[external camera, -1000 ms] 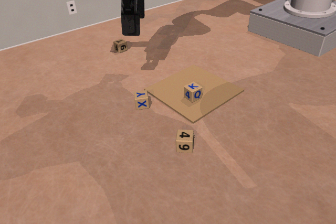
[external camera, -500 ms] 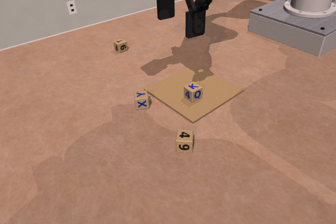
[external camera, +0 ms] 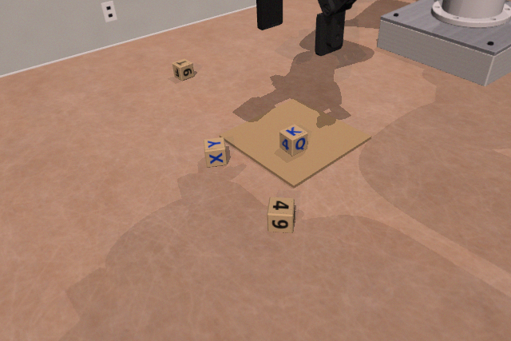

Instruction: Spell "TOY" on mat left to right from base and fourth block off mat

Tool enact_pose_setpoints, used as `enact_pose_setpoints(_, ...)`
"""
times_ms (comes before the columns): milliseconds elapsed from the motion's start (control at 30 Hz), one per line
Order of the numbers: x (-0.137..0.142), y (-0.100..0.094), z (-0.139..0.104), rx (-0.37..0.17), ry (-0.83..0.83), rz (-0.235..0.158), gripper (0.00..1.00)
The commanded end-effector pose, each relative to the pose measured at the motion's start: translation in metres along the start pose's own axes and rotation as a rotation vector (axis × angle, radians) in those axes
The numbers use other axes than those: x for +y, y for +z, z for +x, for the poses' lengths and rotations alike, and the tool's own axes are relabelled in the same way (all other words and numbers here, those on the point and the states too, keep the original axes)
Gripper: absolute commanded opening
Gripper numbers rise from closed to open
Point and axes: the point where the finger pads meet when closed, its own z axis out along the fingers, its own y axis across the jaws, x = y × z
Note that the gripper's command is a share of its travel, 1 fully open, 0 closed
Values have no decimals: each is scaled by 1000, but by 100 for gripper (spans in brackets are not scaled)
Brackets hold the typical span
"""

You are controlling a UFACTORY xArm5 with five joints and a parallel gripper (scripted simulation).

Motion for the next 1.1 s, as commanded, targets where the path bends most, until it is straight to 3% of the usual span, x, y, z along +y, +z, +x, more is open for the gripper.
enact_pose_setpoints(0,0,-1,1,4,-1,0,100)
enact_pose_setpoints(400,0,0,1,4,94,1,100)
enact_pose_setpoints(1067,0,10,2,3,718,2,100)
